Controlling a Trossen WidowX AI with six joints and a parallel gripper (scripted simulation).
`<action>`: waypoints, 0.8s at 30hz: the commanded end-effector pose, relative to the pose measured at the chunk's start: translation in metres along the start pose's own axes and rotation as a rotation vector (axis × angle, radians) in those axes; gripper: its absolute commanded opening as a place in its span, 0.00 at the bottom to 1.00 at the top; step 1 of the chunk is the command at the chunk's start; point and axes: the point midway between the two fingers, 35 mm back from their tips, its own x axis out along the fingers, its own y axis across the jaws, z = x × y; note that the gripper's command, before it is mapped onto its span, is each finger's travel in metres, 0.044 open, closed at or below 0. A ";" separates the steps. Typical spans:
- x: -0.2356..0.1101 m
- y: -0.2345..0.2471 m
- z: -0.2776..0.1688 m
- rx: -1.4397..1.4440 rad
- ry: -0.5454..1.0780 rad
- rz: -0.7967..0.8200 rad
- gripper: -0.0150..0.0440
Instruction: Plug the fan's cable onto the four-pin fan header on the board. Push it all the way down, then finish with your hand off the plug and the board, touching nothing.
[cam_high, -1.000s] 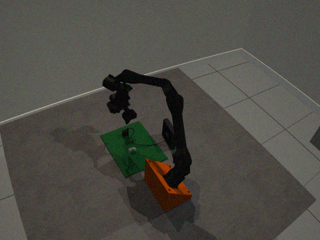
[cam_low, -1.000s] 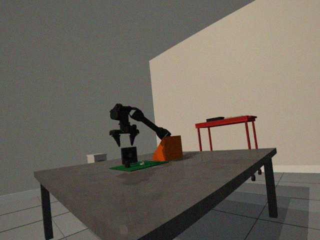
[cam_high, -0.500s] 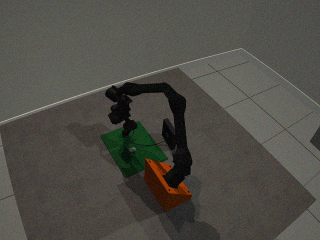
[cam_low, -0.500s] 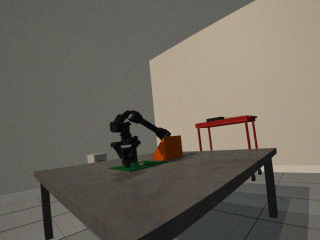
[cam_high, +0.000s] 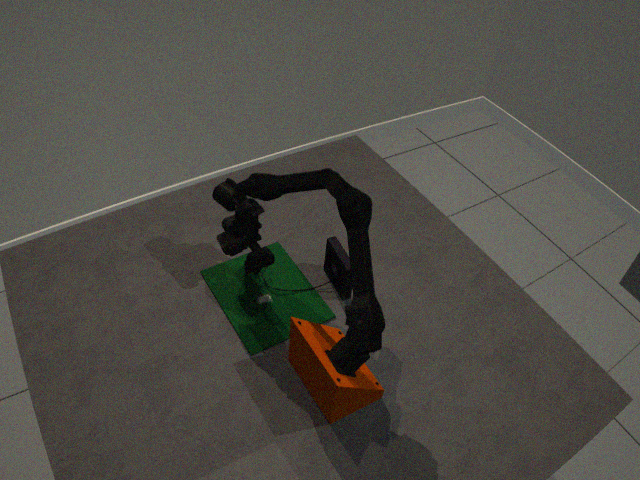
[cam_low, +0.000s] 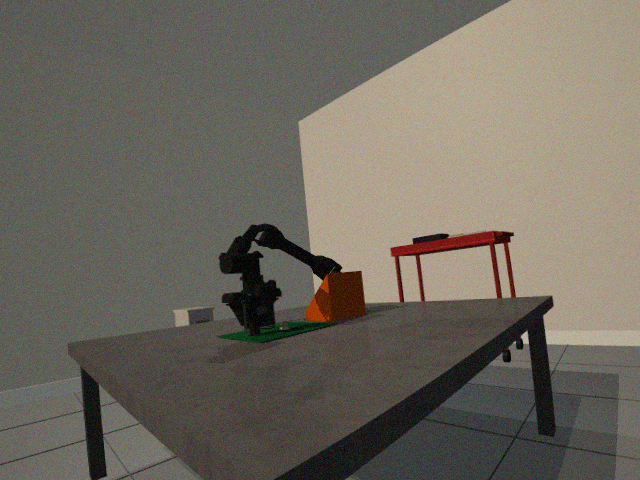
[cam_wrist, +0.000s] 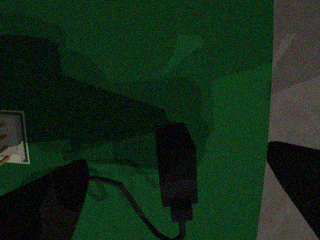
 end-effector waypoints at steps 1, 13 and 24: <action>0.008 0.000 -0.001 -0.007 0.007 0.000 1.00; 0.025 0.001 -0.001 -0.007 0.008 0.000 1.00; 0.022 0.001 -0.001 0.000 0.002 0.002 0.56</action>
